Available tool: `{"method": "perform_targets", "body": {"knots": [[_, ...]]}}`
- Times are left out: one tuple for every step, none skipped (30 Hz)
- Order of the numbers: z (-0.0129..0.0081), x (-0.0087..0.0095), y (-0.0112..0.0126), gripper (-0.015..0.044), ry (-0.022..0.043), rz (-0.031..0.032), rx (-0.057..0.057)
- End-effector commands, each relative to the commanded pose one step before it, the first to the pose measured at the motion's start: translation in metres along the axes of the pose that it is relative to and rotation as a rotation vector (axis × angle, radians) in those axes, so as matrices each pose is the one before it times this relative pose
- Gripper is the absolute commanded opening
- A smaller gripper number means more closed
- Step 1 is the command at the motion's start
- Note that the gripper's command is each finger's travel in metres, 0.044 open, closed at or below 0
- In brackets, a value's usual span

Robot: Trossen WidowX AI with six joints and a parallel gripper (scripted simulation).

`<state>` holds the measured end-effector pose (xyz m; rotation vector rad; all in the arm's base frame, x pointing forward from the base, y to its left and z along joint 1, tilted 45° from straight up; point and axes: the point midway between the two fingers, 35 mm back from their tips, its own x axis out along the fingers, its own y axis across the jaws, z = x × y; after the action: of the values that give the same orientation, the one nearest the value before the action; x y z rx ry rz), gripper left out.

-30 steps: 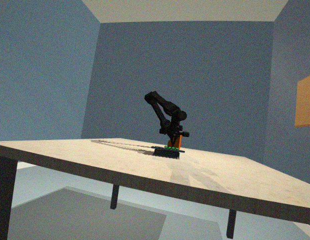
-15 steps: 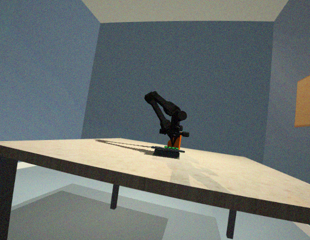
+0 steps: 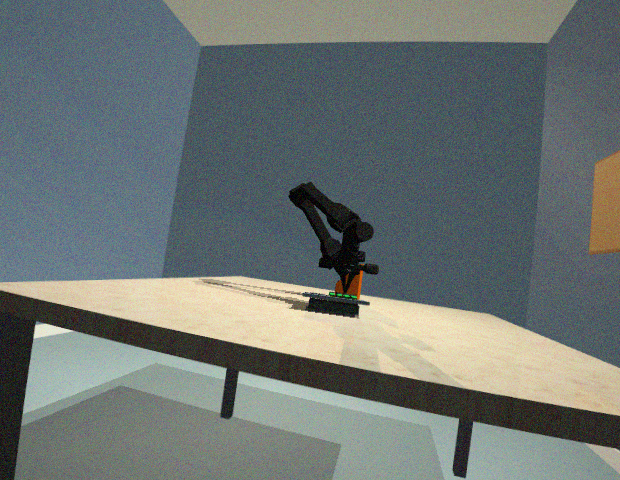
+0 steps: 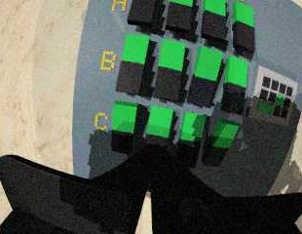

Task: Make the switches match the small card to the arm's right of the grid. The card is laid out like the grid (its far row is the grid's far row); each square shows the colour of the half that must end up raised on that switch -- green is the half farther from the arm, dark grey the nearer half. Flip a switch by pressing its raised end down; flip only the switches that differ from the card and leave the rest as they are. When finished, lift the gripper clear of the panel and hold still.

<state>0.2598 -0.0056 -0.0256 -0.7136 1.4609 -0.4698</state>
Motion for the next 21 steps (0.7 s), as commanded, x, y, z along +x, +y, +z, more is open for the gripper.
{"method": "perform_targets", "body": {"knots": [[-0.0007, 0.00117, -0.00067, 0.0, 0.00051, -0.00578, -0.0046], [0.0, 0.00013, 0.0, 0.0, 0.0, -0.00001, 0.0], [0.0, 0.00013, 0.0, 0.0, 0.0, -0.00001, 0.0], [0.0, 0.00013, 0.0, 0.0, 0.0, -0.00001, 0.0], [0.0, 0.00013, 0.0, 0.0, 0.0, -0.00001, 0.0], [0.0, 0.00013, 0.0, 0.0, 0.0, -0.00001, 0.0], [0.0, 0.00013, 0.0, 0.0, 0.0, -0.00001, 0.0], [0.0, 0.00013, 0.0, 0.0, 0.0, -0.00001, 0.0], [0.0, 0.00013, 0.0, 0.0, 0.0, -0.00001, 0.0], [0.0, 0.00013, 0.0, 0.0, 0.0, -0.00001, 0.0], [0.0, 0.00013, 0.0, 0.0, 0.0, -0.00001, 0.0], [0.0, 0.00013, 0.0, 0.0, 0.0, -0.00001, 0.0], [0.0, 0.00013, 0.0, 0.0, 0.0, -0.00001, 0.0], [0.0, 0.00013, 0.0, 0.0, 0.0, -0.00001, 0.0], [0.0, 0.00013, 0.0, 0.0, 0.0, -0.00001, 0.0], [0.0, 0.00013, 0.0, 0.0, 0.0, -0.00001, 0.0], [0.0, 0.00013, 0.0, 0.0, 0.0, -0.00001, 0.0], [0.0, 0.00013, 0.0, 0.0, 0.0, -0.00001, 0.0], [0.0, 0.00013, 0.0, 0.0, 0.0, -0.00001, 0.0], [0.0, 0.00013, 0.0, 0.0, 0.0, -0.00001, 0.0], [0.0, 0.00013, 0.0, 0.0, 0.0, -0.00001, 0.0]]}}
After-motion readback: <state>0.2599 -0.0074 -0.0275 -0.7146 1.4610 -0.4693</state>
